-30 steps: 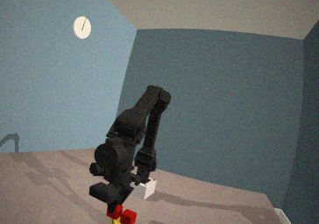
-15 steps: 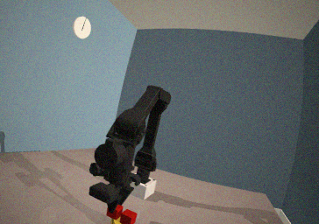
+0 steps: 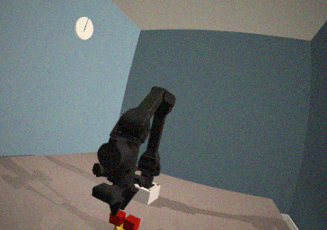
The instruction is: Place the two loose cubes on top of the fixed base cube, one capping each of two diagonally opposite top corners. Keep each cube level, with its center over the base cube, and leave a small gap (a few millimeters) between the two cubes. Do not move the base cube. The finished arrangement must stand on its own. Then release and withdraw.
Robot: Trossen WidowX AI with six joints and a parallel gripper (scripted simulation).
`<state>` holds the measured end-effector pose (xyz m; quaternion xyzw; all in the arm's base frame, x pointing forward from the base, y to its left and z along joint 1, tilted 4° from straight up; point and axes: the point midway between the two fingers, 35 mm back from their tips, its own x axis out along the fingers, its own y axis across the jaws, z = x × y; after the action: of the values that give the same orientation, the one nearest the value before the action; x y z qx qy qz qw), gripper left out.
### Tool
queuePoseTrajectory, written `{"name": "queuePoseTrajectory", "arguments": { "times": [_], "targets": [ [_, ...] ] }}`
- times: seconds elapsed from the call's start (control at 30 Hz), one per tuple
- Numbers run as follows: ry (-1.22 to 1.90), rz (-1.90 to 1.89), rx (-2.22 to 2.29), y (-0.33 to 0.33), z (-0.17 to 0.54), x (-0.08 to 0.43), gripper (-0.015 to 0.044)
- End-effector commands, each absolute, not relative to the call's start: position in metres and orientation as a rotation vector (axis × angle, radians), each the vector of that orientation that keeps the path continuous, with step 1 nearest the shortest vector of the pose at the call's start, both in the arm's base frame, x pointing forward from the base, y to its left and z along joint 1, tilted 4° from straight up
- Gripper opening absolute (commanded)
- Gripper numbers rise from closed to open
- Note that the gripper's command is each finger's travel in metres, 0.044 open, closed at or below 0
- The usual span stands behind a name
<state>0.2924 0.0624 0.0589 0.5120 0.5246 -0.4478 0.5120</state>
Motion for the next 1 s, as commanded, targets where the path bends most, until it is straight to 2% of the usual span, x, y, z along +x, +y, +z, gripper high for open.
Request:
{"name": "queuePoseTrajectory", "arguments": {
  "times": [0.0, 0.97],
  "targets": [
    [1.26, -1.071, 1.232, 0.062, 0.067, 0.293, 0.0205],
    [1.26, -1.071, 1.232, 0.059, 0.111, 0.291, 0.0205]
  ]
}}
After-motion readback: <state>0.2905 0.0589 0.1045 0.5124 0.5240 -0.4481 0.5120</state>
